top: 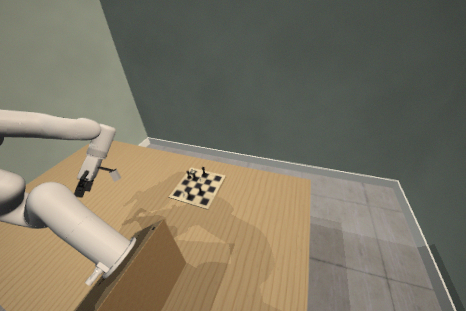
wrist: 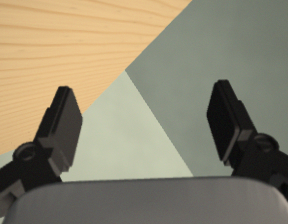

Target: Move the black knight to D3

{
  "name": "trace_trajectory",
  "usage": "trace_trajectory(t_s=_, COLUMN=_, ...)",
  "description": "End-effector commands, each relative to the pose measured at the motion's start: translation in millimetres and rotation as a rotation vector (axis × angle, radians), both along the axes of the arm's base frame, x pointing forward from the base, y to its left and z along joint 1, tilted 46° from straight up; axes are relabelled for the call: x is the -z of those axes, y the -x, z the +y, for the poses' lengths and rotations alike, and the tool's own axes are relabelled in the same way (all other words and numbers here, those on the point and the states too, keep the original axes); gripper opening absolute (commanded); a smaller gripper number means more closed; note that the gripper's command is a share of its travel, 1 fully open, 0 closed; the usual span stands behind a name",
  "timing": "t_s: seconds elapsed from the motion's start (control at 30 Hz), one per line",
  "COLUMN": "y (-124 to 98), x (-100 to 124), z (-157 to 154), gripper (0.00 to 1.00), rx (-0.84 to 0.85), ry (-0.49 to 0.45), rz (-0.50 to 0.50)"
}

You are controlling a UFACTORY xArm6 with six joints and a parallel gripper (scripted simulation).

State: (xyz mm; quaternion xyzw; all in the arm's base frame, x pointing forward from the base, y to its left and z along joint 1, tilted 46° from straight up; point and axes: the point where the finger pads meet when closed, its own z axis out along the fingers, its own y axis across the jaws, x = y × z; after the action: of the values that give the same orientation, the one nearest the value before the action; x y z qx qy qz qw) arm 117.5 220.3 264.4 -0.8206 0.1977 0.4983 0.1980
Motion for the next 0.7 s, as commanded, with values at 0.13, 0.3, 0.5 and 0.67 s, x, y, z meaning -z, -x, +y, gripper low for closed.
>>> trace_trajectory(t_s=0.13, y=-0.5, x=-0.5, z=0.0, gripper=1.0, rx=0.0, ry=-0.001, rz=-0.002)
trace_trajectory(t_s=0.3, y=-0.5, x=-0.5, z=0.0, gripper=1.0, rx=0.0, ry=-0.001, rz=-0.002)
trace_trajectory(t_s=0.5, y=-0.5, x=-0.5, z=0.0, gripper=1.0, rx=0.0, ry=-0.001, rz=-0.002)
trace_trajectory(t_s=0.67, y=-1.0, x=2.0, z=-1.7, gripper=1.0, rx=-0.002, ry=0.024, rz=-0.001)
